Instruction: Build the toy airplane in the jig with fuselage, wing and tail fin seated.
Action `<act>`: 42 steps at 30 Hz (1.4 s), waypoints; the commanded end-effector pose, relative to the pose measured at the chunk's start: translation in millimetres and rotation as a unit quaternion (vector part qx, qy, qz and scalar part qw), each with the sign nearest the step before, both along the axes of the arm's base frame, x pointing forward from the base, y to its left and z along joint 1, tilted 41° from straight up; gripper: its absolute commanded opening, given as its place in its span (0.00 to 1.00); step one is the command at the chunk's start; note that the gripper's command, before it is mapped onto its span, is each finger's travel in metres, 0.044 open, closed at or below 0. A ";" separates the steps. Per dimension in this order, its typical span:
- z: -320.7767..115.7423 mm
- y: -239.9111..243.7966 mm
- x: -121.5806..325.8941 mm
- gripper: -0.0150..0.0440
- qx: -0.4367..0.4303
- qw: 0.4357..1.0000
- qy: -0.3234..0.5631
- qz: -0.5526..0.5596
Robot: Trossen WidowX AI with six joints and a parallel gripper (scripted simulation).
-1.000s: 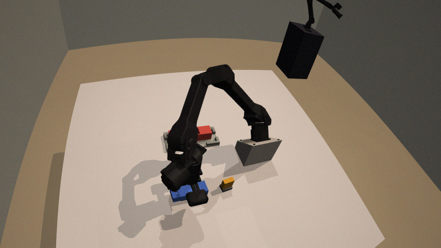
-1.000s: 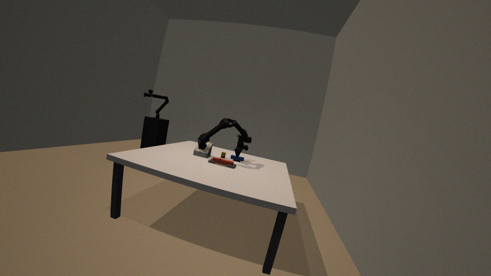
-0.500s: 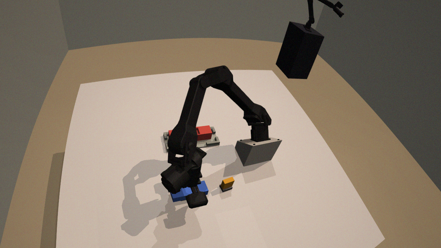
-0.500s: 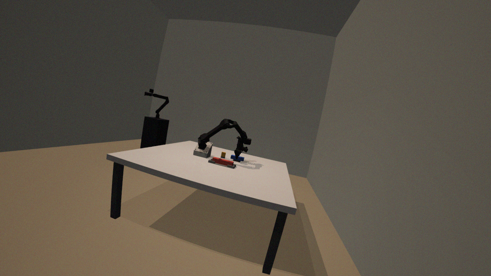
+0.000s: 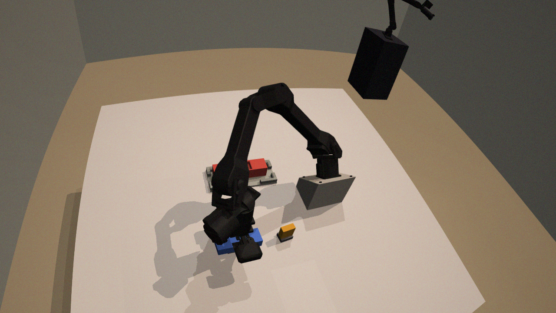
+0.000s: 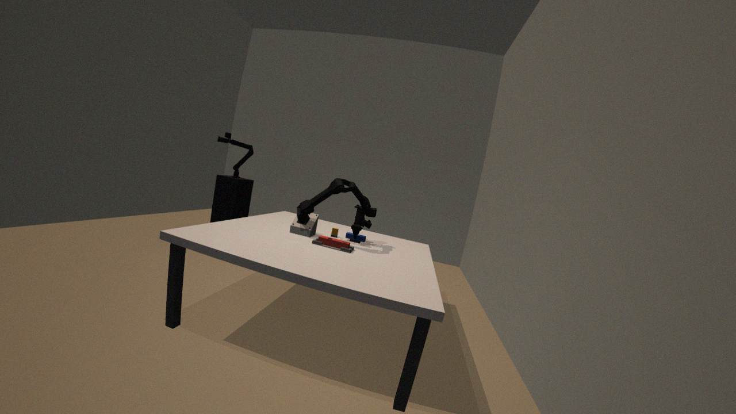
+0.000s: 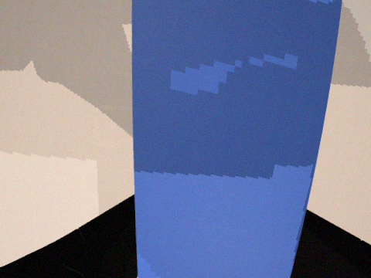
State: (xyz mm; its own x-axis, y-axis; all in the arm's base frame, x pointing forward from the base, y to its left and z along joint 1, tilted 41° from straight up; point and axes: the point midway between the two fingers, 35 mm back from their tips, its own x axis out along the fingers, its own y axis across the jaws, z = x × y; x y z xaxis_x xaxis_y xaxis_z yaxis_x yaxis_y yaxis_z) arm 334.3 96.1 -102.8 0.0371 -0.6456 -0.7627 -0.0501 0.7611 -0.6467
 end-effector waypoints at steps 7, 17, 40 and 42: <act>11.5 11.2 1.7 0.25 0.002 1.000 0.008 0.002; 33.2 32.3 3.5 0.25 0.003 1.000 0.006 0.002; 90.1 78.5 -3.2 0.25 0.002 1.000 0.002 0.003; 94.9 81.8 -4.4 0.25 0.002 1.000 0.002 0.003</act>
